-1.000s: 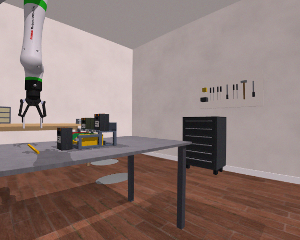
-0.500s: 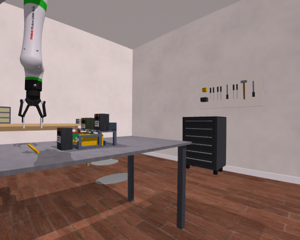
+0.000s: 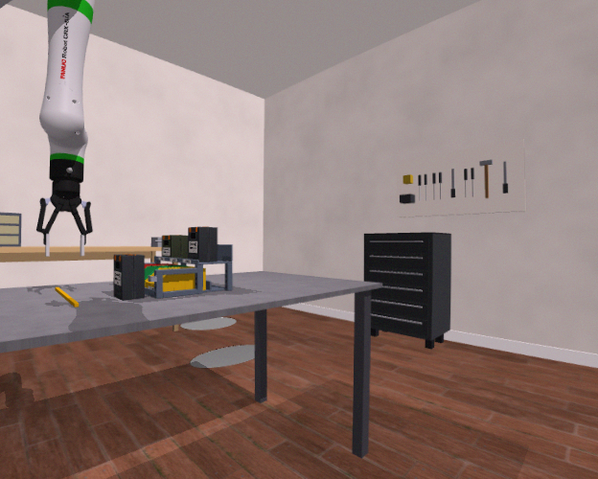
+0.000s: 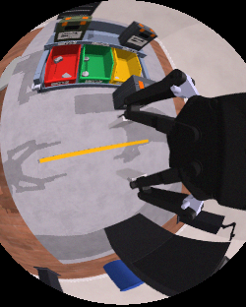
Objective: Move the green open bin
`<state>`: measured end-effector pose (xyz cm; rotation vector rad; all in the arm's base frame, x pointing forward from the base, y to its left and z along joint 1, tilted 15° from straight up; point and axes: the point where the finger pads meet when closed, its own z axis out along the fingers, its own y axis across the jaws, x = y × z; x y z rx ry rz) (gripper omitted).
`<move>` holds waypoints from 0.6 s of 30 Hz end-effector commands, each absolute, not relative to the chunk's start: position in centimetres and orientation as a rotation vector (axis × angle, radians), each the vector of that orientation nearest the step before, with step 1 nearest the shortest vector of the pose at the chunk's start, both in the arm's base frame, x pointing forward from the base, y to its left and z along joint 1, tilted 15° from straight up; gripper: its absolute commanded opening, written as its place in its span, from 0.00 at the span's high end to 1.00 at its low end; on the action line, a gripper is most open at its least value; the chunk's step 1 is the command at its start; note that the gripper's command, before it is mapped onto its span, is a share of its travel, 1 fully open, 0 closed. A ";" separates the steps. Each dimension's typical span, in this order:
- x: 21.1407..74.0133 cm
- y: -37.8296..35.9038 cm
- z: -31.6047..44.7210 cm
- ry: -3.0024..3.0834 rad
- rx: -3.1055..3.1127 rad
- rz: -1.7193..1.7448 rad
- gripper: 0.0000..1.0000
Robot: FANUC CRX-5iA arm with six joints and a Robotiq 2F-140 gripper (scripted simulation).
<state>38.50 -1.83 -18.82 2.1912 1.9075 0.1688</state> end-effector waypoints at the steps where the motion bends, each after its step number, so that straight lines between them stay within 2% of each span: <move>1: 38.5 -1.9 -18.8 1.920 2.196 0.213 0.43; 18: 38.5 -1.9 -18.8 1.920 2.196 0.213 0.43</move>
